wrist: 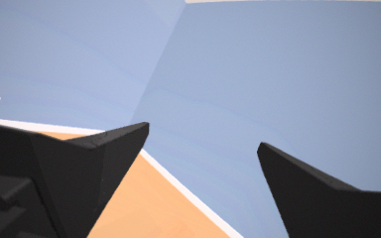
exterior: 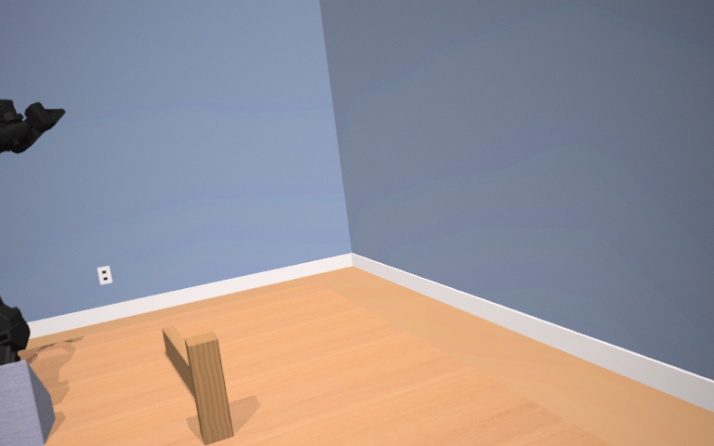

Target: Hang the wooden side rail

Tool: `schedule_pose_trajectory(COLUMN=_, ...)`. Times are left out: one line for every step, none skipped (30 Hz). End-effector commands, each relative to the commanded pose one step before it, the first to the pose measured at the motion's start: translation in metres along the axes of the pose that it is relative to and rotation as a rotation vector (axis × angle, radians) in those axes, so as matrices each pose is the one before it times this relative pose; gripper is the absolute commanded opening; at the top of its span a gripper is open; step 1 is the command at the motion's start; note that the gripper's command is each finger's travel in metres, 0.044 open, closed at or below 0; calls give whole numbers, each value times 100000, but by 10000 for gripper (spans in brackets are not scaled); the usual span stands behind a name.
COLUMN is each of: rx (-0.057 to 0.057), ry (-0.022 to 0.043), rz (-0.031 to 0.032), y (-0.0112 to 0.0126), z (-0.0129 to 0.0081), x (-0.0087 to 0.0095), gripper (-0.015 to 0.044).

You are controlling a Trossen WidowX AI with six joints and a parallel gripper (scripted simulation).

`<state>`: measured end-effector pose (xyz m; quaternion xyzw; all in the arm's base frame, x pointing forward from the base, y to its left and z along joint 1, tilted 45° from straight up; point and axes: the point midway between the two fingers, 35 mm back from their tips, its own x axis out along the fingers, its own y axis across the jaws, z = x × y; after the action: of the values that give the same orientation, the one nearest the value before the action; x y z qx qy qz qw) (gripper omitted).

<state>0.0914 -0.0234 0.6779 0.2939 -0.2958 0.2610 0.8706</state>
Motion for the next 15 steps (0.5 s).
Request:
schedule_pose_trajectory(rx=-24302, ry=4671, rz=2575, y=2829, z=-4159, x=1375, gripper=440)
schedule_pose_trajectory(rx=-5079, ry=956, rz=381, y=616, z=-733, x=350, gripper=440)
schedule_pose_trajectory(rx=-5039, ry=1016, rz=391, y=612, z=-734, x=366, gripper=440)
schedule_pose_trajectory(rx=-4996, ry=1076, rz=404, y=607, z=-735, x=381, gripper=440)
schedule_pose_trajectory(rx=-5245, ry=1044, rz=599, y=600, z=-706, x=364, gripper=440)
schedule_pose_trajectory(rx=-5232, ry=1108, rz=628, y=603, z=-712, x=381, gripper=440)
schedule_pose_trajectory(rx=-5181, ry=1162, rz=656, y=602, z=-714, x=395, gripper=440)
schedule_pose_trajectory(rx=-5128, ry=1215, rz=688, y=601, z=-716, x=408, gripper=440)
schedule_pose_trajectory(rx=-5073, ry=1266, rz=723, y=601, z=-718, x=420, gripper=440)
schedule_pose_trajectory(rx=-5015, ry=1314, rz=762, y=601, z=-721, x=431, gripper=440)
schedule_pose_trajectory(rx=-4956, ry=1360, rz=803, y=602, z=-724, x=442, gripper=440)
schedule_pose_trajectory(rx=-4895, ry=1402, rz=848, y=603, z=-728, x=453, gripper=440)
schedule_pose_trajectory(rx=-4831, ry=1442, rz=896, y=605, z=-732, x=462, gripper=440)
schedule_pose_trajectory(rx=-4766, ry=1478, rz=946, y=607, z=-736, x=471, gripper=440)
schedule_pose_trajectory(rx=-4336, ry=1393, rz=919, y=563, z=-681, x=442, gripper=440)
